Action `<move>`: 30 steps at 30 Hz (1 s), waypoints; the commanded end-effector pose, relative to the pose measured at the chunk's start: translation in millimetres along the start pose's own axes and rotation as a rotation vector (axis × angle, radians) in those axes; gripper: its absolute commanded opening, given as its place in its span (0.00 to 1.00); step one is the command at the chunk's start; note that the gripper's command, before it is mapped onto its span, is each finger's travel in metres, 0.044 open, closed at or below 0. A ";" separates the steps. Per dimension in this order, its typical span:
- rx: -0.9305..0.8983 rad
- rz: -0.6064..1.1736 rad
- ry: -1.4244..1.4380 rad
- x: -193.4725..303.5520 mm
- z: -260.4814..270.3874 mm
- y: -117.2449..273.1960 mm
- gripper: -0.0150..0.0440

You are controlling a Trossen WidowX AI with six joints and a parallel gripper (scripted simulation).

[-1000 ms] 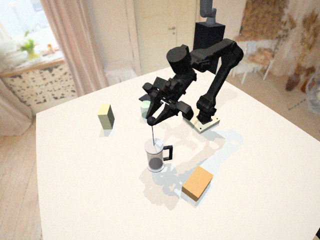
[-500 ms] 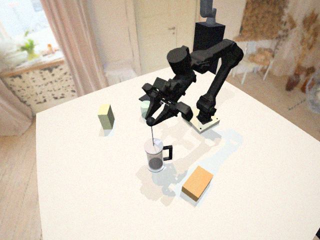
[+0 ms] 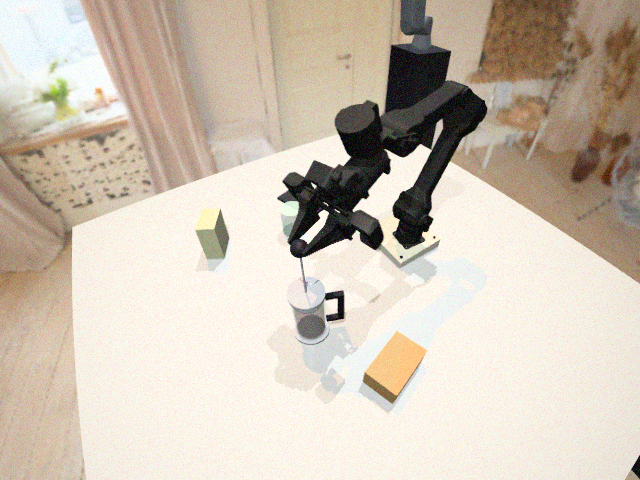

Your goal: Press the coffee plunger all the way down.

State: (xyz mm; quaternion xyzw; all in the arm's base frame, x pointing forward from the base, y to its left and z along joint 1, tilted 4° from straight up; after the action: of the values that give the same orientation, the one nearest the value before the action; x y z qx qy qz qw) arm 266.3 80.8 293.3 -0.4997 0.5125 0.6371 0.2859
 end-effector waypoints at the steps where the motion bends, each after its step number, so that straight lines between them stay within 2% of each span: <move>1: -0.001 0.061 -0.008 22.1 0.8 -11.2 0.46; 30: -0.001 0.061 -0.008 62.2 3.5 -36.6 0.46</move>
State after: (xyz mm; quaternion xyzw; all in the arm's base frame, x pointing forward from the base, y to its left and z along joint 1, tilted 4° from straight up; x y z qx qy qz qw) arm 275.9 85.6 257.5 -0.5110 0.5028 0.6295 0.2998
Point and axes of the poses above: the point midway between the two fingers, 35 mm back from their tips, its own y axis back along the fingers, its own z axis across the jaws, x = y × z, the point moved 5 cm from there along y, back along the fingers, and after that the axes turned 3 degrees about y, right-handed, at the moved point
